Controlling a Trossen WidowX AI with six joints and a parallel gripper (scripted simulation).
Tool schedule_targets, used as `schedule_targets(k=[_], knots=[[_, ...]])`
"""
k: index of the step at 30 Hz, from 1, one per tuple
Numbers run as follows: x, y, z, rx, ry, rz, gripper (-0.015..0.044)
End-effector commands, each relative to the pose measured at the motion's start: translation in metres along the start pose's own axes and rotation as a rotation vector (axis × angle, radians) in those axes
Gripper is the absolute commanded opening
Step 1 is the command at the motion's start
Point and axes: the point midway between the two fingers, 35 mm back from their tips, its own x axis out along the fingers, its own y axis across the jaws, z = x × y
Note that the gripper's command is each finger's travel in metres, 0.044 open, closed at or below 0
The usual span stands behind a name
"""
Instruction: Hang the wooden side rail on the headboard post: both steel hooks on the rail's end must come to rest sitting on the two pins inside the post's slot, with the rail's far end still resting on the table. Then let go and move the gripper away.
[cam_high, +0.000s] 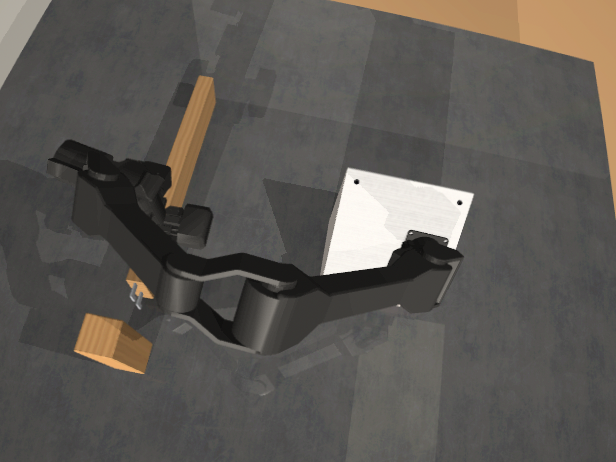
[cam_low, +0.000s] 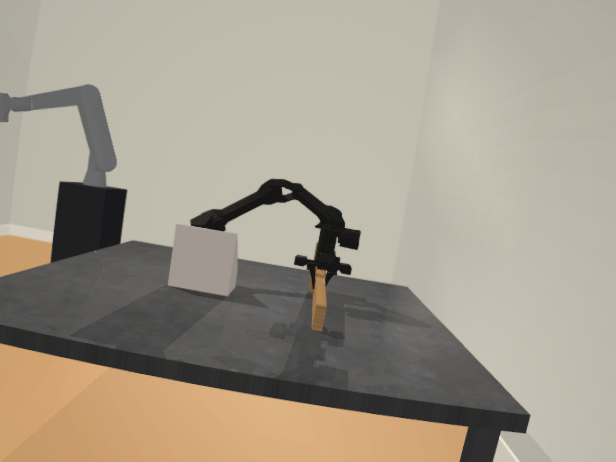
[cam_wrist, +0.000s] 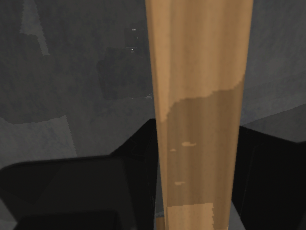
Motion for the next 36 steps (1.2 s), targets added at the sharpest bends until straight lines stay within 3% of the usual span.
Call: schedule_targets(k=[1, 36], knots=[[-0.0047, 0.0020, -0.0008, -0.001, -0.003, 0.012, 0.0000], [-0.0046, 0.0015, -0.0050, -0.001, -0.003, 0.012, 0.0000]])
